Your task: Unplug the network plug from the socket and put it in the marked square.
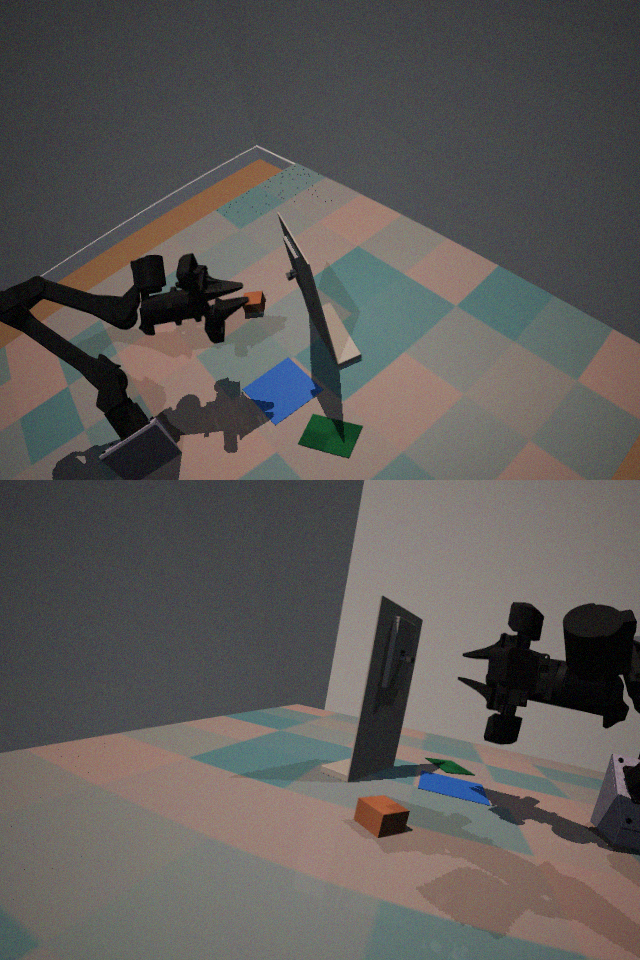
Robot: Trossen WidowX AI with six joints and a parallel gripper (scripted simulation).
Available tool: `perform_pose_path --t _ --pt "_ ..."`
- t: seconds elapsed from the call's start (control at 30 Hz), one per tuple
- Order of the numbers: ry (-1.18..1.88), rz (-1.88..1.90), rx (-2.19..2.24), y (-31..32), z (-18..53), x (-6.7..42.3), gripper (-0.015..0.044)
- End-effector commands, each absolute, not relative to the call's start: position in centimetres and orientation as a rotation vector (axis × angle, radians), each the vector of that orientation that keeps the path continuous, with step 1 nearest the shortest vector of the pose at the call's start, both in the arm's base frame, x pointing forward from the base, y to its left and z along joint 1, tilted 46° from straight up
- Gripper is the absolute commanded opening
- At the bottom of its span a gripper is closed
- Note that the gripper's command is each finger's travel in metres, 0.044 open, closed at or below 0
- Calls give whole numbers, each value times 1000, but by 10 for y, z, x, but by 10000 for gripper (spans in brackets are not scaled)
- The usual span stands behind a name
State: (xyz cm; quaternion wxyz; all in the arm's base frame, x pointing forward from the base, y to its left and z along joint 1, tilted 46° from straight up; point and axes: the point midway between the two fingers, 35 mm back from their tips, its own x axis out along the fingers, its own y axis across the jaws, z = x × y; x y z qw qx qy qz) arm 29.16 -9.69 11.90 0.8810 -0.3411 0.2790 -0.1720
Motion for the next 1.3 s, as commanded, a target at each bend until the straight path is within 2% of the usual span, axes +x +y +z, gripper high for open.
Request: perform_pose_path --t 0.0,1.27 --pt "578 -352 -714 -99 118 302 156" --pt "571 -356 -713 -118 107 351 156"
